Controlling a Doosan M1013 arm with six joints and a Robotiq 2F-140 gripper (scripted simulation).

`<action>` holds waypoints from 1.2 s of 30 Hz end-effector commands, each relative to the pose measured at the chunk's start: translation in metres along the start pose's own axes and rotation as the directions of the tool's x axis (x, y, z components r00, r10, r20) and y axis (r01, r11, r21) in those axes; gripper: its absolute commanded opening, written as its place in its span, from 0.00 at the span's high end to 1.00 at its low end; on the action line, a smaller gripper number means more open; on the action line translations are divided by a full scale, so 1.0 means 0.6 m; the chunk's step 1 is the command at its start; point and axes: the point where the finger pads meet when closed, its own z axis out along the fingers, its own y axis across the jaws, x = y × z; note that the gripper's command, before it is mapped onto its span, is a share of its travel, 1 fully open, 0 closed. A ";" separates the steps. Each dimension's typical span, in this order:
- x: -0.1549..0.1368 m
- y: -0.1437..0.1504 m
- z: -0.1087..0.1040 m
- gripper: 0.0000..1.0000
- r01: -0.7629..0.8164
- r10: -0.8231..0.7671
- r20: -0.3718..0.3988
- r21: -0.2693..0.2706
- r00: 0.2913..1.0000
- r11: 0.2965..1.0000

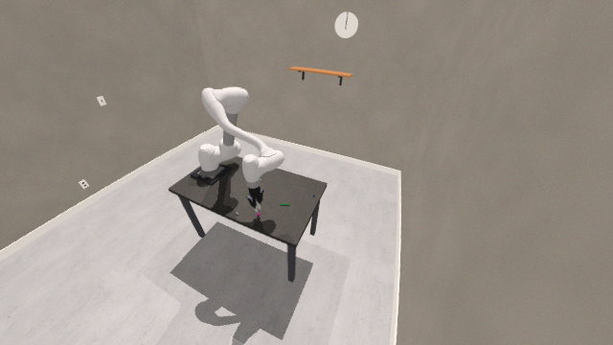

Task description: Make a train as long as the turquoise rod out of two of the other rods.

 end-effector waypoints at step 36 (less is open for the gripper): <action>0.000 -0.001 0.064 0.77 0.000 0.000 0.000 0.000 1.000 1.000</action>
